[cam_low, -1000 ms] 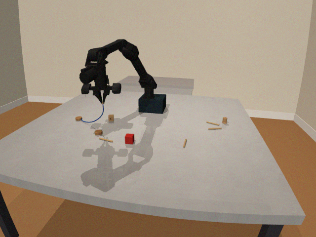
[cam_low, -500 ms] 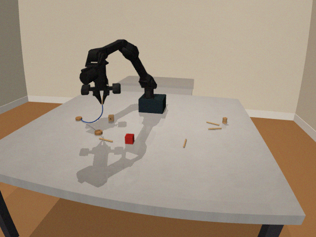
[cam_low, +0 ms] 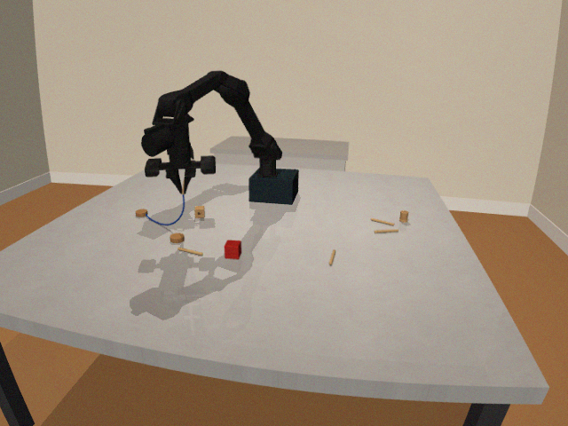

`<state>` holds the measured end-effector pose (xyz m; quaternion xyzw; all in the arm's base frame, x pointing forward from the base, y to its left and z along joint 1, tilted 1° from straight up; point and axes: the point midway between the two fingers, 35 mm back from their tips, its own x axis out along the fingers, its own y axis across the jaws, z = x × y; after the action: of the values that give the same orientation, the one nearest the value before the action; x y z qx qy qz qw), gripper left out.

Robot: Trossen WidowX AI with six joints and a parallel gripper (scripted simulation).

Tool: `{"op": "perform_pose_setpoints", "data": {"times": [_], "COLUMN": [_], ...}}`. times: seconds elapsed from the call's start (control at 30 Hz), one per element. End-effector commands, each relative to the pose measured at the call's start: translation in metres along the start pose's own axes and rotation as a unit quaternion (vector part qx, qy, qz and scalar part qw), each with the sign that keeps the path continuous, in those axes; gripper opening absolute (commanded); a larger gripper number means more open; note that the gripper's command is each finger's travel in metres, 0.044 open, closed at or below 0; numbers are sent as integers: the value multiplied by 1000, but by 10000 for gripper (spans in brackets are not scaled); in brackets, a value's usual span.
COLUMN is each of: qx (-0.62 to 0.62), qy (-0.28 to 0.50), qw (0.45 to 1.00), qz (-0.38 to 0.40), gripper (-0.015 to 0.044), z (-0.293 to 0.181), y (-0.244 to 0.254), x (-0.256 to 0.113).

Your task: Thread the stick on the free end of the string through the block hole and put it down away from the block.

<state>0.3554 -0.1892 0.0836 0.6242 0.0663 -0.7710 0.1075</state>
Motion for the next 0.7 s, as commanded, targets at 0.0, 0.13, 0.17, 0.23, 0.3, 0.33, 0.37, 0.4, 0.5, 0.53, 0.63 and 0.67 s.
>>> {"op": "perform_pose_setpoints", "data": {"times": [0.0, 0.13, 0.17, 0.23, 0.3, 0.33, 0.37, 0.4, 0.5, 0.53, 0.63, 0.67], "qx": [-2, -3, -3, -3, -3, -4, -4, -4, -5, -5, -5, -6], "qy": [9, 18, 20, 25, 29, 32, 34, 36, 44, 46, 53, 55], "qw": [1000, 1000, 1000, 1000, 1000, 999, 999, 999, 999, 999, 999, 998], "qz": [-2, -2, -2, -3, -3, -3, -3, -3, -2, -2, -2, -2], "gripper": [0, 0, 0, 0, 0, 0, 0, 0, 0, 0, 0, 0], "z": [0, 0, 0, 0, -1, -1, -1, -1, -1, -1, 0, 0], "y": [0, 1, 2, 2, 3, 3, 3, 4, 4, 4, 5, 5], "x": [5, 10, 11, 13, 16, 17, 19, 20, 24, 25, 29, 30]}}
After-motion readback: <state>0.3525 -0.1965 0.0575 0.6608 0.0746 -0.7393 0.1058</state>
